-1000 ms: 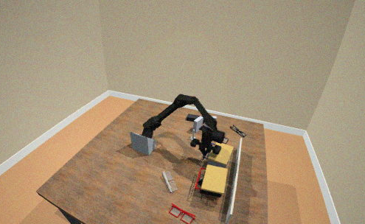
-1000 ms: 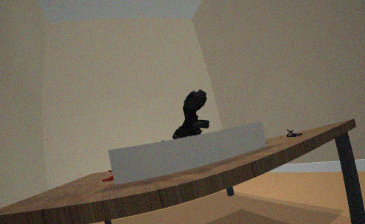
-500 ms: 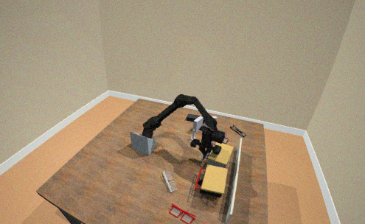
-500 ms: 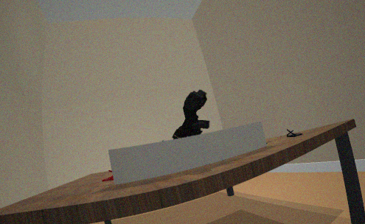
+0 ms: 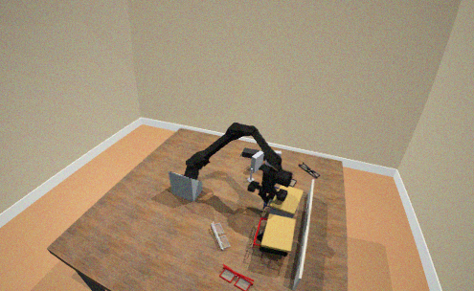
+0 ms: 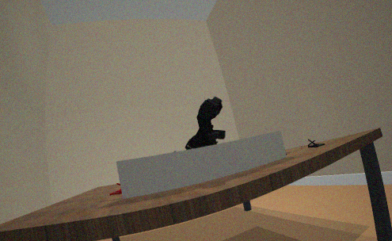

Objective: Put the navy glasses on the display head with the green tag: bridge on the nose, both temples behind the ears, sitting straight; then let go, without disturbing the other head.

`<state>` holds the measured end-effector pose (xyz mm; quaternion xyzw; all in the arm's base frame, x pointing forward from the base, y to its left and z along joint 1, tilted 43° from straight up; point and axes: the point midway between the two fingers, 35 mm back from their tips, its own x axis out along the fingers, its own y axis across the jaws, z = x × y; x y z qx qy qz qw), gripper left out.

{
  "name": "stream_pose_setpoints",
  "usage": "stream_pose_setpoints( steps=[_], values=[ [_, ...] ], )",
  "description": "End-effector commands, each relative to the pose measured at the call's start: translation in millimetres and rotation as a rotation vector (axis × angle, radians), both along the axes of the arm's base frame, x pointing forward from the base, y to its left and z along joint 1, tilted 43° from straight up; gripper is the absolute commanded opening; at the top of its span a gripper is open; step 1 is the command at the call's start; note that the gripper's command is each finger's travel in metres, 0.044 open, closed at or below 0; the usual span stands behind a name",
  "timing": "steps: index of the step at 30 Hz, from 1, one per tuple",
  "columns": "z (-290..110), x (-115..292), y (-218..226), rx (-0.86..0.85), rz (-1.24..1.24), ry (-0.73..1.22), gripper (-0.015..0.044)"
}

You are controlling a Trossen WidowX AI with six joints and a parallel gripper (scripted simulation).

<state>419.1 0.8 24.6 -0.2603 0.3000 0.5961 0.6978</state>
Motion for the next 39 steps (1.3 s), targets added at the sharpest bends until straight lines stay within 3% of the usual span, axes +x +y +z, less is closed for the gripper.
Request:
stream_pose_setpoints(
  steps=[1,7,11,32,39],
  values=[
    [-1.5,-0.5,1.0,0.006,-0.002,0.004,0.0000],
    [-1.7,-0.5,1.1,0.006,-0.002,0.004,0.0000],
    [-0.5,0.0,0.4,0.000,0.000,0.000,0.0105],
    [23.7,-3.8,-22.9,0.000,0.036,0.045,0.0108],
    [29.9,-38.2,-24.0,0.000,0.036,0.047,0.0108]
  ],
)
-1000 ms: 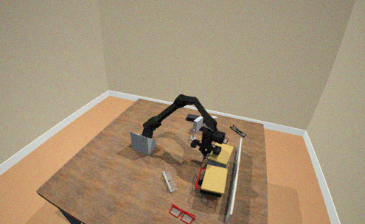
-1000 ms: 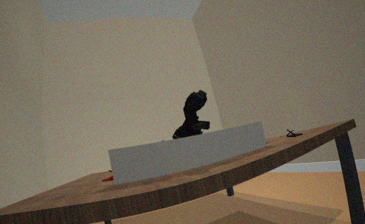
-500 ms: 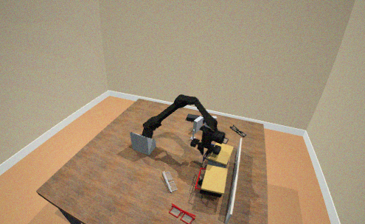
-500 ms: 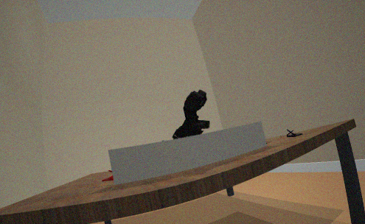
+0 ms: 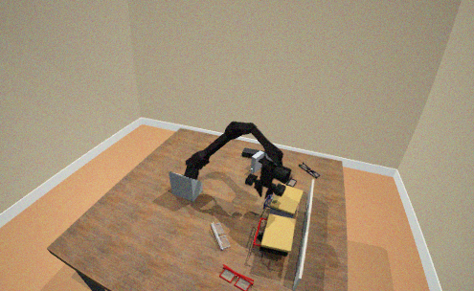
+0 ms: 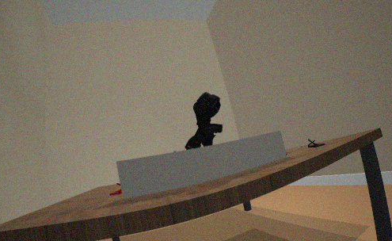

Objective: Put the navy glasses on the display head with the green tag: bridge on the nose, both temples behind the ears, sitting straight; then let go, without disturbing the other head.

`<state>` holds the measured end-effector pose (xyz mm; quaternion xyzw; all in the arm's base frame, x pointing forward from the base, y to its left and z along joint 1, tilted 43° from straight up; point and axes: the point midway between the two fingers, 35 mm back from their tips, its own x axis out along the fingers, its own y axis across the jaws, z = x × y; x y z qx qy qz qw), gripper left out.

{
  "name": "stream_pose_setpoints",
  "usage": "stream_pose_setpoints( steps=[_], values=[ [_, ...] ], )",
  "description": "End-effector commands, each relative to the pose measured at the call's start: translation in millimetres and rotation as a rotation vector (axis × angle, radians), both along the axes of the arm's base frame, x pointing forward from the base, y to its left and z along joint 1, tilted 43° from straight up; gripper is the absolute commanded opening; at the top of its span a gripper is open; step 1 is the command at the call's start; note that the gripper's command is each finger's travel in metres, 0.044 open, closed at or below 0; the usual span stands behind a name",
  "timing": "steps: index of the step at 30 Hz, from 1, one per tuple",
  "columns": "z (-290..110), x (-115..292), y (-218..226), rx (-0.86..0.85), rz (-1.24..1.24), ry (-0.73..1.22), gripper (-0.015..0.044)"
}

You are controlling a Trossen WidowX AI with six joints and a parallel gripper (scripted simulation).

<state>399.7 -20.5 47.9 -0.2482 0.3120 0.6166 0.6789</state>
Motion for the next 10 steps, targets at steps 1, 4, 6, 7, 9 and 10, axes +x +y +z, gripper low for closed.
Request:
stream_pose_setpoints(
  steps=[1,4,6,7,9,10],
  values=[
    [6.8,-20.5,-2.7,-0.005,-0.002,-0.006,0.0108],
    [6.8,-20.5,-2.7,-0.005,-0.002,-0.006,0.0108],
    [7.5,-22.1,-3.1,-0.005,-0.002,-0.006,0.0108],
    [8.9,-25.5,-3.9,-0.005,-0.002,-0.006,0.0108],
    [12.3,-34.5,-5.9,-0.006,-0.002,-0.005,0.0108],
    [14.0,-39.1,-6.8,-0.006,-0.002,-0.005,0.0108]
  ],
)
